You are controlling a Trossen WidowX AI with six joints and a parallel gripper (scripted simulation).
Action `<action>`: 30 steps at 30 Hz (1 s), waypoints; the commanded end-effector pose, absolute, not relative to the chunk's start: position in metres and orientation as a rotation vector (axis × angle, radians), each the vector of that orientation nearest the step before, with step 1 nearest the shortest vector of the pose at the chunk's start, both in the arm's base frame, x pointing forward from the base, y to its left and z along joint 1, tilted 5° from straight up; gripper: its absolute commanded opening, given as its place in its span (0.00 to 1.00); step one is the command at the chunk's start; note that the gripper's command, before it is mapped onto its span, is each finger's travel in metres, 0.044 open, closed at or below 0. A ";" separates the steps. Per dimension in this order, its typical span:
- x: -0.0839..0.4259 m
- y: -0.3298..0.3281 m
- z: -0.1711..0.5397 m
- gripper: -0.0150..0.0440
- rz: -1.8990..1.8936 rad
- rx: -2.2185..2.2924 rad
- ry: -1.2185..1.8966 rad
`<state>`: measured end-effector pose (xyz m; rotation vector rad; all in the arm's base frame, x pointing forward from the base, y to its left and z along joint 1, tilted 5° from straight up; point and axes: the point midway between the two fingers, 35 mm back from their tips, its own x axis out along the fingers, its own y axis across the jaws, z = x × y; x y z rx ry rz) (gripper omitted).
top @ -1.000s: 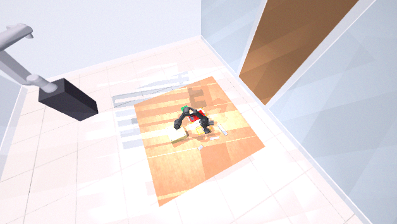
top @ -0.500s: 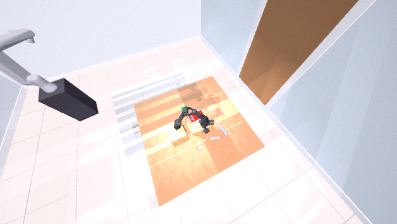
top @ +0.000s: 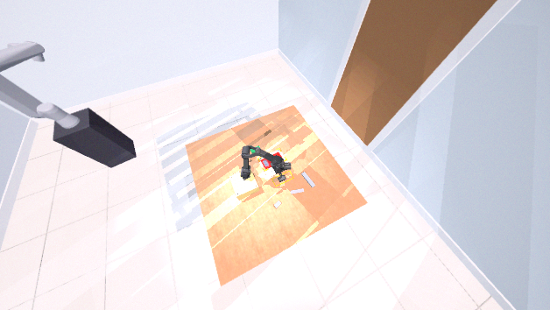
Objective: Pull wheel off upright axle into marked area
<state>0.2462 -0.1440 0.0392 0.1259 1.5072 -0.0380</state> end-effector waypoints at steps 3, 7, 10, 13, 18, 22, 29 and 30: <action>0.206 -0.124 0.061 1.00 -0.032 0.124 1.503; 0.205 -0.123 0.061 1.00 -0.032 0.124 1.503; 0.205 -0.123 0.061 1.00 -0.032 0.124 1.503; 0.205 -0.123 0.061 1.00 -0.032 0.124 1.503; 0.205 -0.123 0.061 1.00 -0.032 0.124 1.503; 0.205 -0.123 0.061 1.00 -0.032 0.124 1.503; 0.205 -0.123 0.061 1.00 -0.032 0.124 1.503; 0.205 -0.123 0.061 1.00 -0.032 0.124 1.503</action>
